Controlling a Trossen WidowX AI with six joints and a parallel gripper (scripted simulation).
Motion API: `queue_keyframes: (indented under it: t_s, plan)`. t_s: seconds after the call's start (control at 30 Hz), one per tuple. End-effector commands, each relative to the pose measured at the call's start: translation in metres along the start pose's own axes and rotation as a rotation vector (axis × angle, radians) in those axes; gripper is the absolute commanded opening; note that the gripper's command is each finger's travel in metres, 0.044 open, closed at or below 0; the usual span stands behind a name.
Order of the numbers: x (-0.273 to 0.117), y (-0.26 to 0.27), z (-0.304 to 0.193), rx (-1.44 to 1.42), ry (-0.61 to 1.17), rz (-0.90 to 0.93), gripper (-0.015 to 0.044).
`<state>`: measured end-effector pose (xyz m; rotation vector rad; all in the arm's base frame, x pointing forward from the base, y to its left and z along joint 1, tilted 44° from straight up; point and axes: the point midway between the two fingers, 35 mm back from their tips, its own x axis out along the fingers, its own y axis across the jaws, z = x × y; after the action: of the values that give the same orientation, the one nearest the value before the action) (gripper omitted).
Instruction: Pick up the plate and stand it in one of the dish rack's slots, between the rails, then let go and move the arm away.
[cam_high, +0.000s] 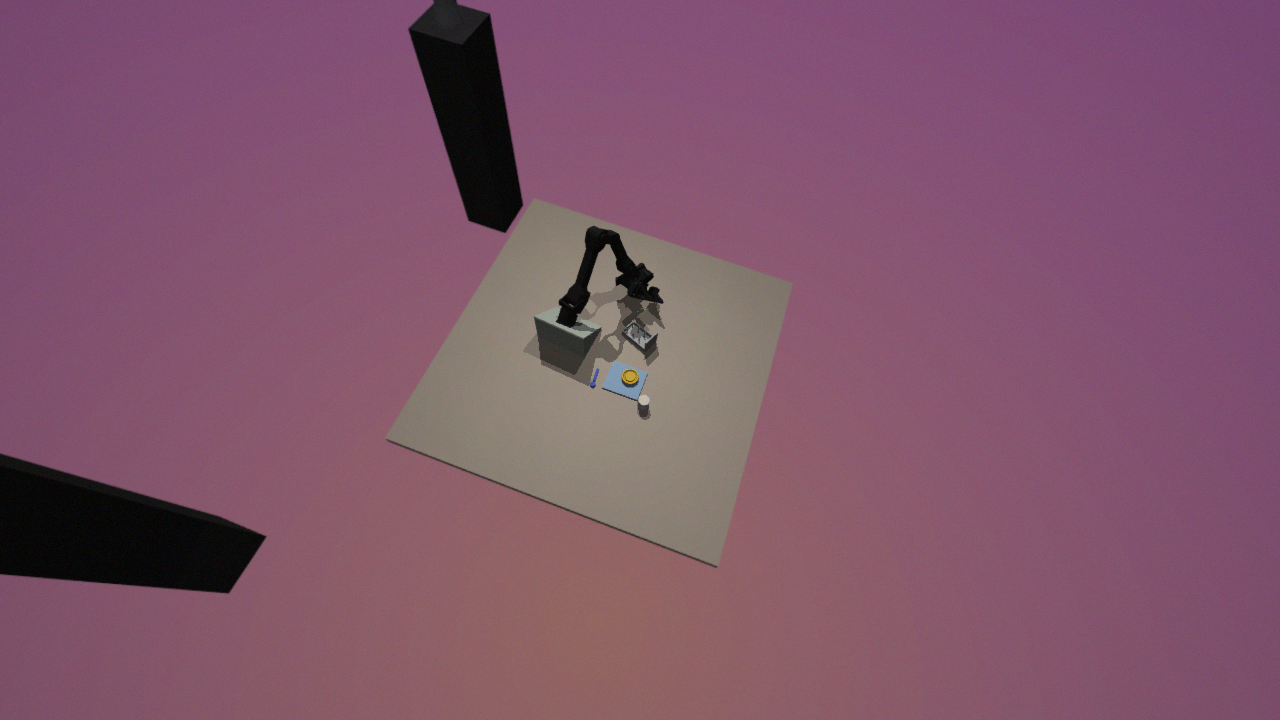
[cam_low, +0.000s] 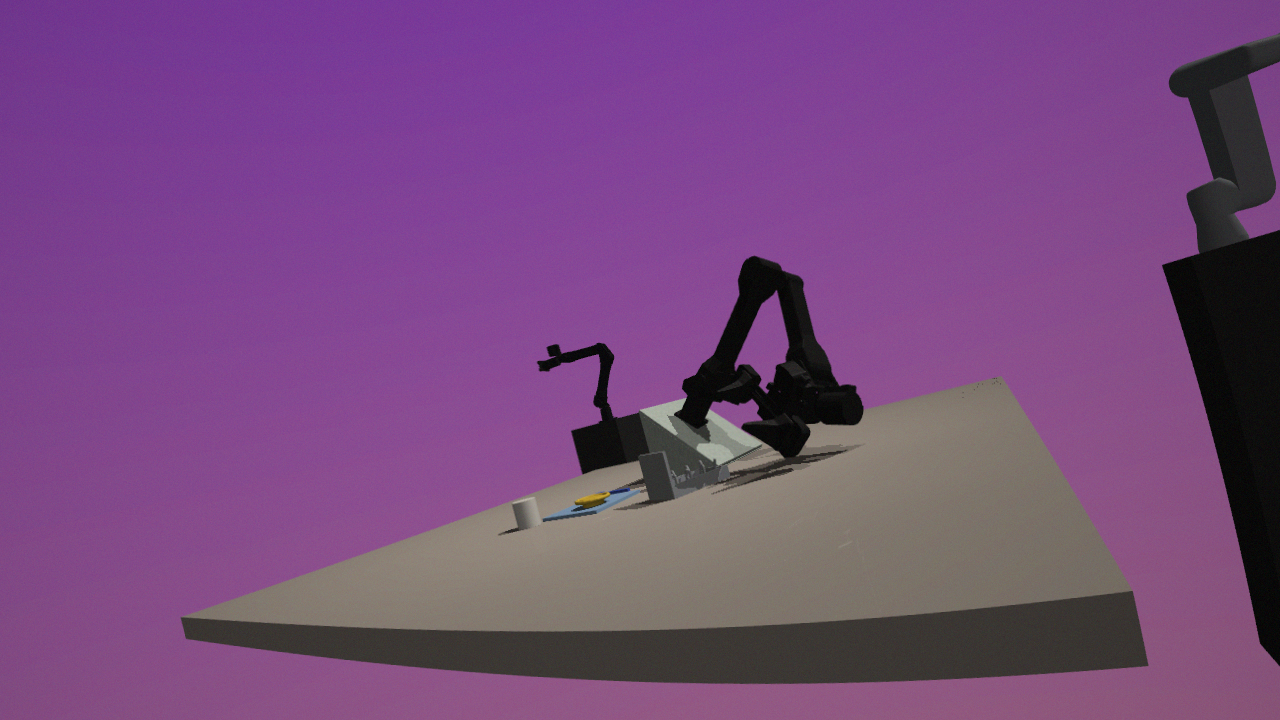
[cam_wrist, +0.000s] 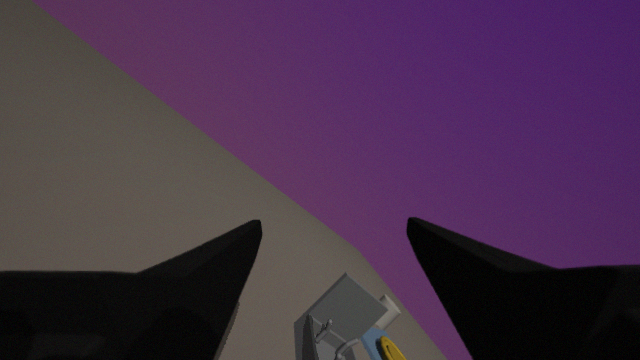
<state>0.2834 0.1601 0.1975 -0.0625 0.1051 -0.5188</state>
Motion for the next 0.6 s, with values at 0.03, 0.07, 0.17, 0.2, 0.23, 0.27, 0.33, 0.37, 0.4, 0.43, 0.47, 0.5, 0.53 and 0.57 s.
queue_keyframes:
  t_s: [0.03, 0.07, 0.17, 0.2, 0.23, 0.27, 0.33, 0.37, 0.4, 0.43, 0.47, 0.5, 0.53, 0.57]
  plan:
    - [0.001, 0.000, 0.000, -0.004, 0.004, -0.002, 0.0400]
    - [0.003, 0.000, -0.001, -0.009, 0.008, -0.005, 0.0400]
    - [0.011, -0.002, -0.003, -0.035, 0.033, -0.018, 0.0400]
    - [0.015, -0.002, -0.004, -0.047, 0.045, -0.023, 0.0400]
    - [0.019, -0.003, -0.005, -0.058, 0.056, -0.029, 0.0400]
    - [0.023, -0.004, -0.006, -0.069, 0.068, -0.035, 0.0400]
    - [0.030, -0.005, -0.008, -0.092, 0.093, -0.045, 0.0400]
    - [0.035, -0.006, -0.010, -0.104, 0.109, -0.049, 0.0400]
    - [0.039, -0.007, -0.012, -0.117, 0.126, -0.054, 0.0400]
    - [0.044, -0.008, -0.014, -0.129, 0.143, -0.059, 0.0400]
    - [0.048, -0.009, -0.016, -0.141, 0.159, -0.063, 0.0400]
    - [0.053, -0.010, -0.018, -0.152, 0.176, -0.068, 0.0400]
    - [0.057, -0.011, -0.019, -0.163, 0.193, -0.072, 0.0400]
    - [0.062, -0.012, -0.021, -0.174, 0.210, -0.076, 0.0400]
